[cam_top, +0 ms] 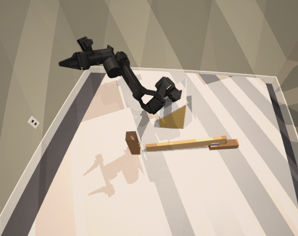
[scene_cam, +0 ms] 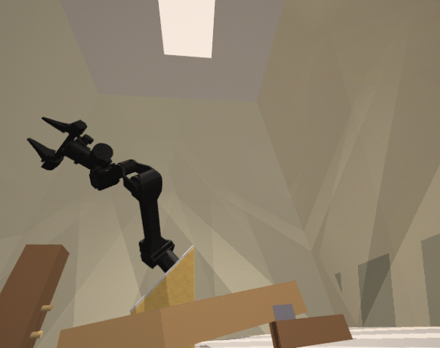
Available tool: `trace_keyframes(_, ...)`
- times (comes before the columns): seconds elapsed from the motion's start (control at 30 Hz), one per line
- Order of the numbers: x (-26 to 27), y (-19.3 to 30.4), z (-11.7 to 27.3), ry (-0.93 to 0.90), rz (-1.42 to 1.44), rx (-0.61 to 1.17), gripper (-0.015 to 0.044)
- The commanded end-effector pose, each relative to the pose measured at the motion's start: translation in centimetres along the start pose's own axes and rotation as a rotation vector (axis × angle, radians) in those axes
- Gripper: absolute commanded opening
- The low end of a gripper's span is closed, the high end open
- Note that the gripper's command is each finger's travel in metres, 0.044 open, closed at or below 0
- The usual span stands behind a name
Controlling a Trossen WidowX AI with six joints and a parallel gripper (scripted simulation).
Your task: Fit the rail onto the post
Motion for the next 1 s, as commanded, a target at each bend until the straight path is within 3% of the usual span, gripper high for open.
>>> trace_keyframes(0.0,0.0,-0.1,0.0,-0.001,0.000,-0.002,0.0426)
trace_keyframes(0.53,-6.2,-8.5,3.4,0.000,-0.076,-0.375,0.0440)
trace_keyframes(0.97,-14.3,-9.0,4.0,0.207,-0.154,-0.491,0.0440)
Point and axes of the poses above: the point midway between the two fingers, 35 mm back from their tips, its own z axis back along the fingers, its own x axis across the jaws, y = z × x, the point moved 8 cm from there along z, back along the fingers, and after that the axes turned 9 degrees about -z, right-handed, at the moved point
